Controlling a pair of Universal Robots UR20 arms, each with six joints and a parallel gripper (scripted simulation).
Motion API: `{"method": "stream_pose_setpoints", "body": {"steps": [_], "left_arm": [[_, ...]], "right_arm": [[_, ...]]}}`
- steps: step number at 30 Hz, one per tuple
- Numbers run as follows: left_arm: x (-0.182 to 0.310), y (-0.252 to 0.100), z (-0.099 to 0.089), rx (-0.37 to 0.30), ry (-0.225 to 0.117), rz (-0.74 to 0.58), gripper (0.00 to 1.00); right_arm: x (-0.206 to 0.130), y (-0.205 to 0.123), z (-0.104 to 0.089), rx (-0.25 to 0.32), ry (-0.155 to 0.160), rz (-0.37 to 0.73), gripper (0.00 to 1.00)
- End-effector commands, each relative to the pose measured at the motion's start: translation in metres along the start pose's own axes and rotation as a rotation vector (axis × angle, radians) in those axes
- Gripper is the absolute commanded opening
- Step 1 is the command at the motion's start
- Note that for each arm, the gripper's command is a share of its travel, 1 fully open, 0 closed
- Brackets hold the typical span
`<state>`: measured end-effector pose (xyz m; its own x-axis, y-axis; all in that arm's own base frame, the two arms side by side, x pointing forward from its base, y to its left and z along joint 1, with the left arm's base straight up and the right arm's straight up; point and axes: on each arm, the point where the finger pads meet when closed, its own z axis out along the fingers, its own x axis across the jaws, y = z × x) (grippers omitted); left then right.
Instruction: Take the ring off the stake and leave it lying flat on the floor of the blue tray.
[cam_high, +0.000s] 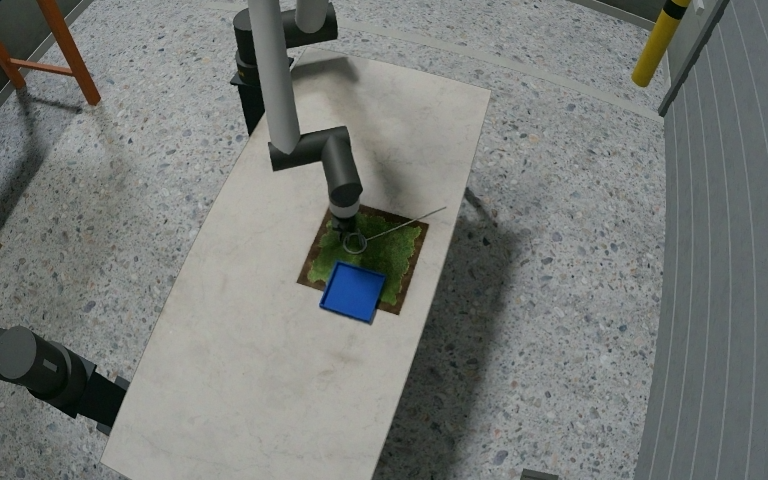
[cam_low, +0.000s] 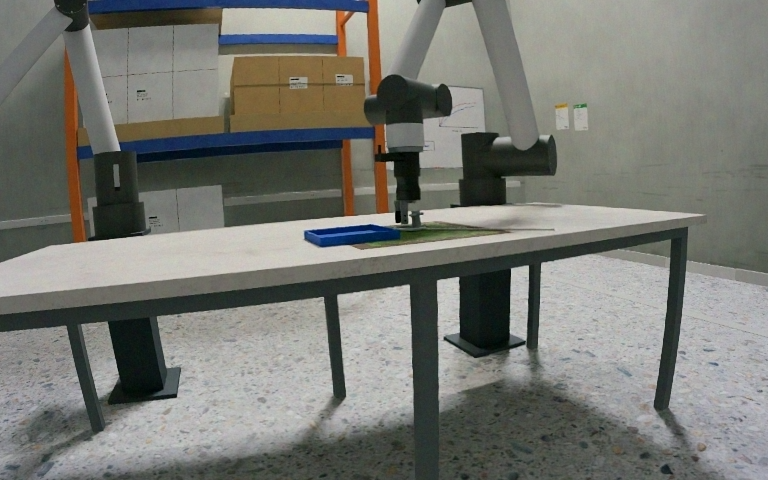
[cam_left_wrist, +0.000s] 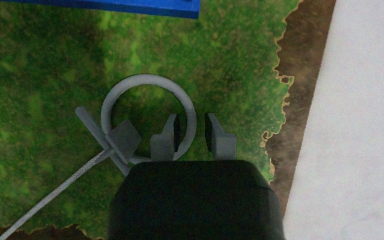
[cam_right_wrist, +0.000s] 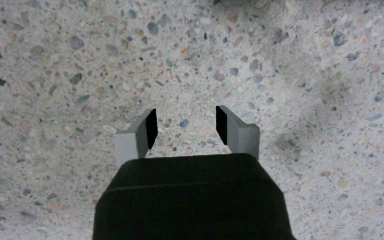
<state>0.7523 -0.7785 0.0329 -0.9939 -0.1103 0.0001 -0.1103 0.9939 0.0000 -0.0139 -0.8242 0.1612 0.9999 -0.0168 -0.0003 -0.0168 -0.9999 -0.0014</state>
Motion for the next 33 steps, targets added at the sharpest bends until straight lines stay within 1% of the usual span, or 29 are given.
{"method": "stream_pose_setpoints", "body": {"steps": [1,33], "left_arm": [[-0.0004,-0.0006,-0.0011,0.001,-0.001,0.000,0.55],[-0.0004,-0.0006,0.0050,0.001,-0.001,0.000,0.55]], "right_arm": [[0.0001,0.0006,-0.0008,-0.001,0.000,0.000,1.00],[0.0001,0.0006,-0.0008,-0.001,0.000,0.000,1.00]]}}
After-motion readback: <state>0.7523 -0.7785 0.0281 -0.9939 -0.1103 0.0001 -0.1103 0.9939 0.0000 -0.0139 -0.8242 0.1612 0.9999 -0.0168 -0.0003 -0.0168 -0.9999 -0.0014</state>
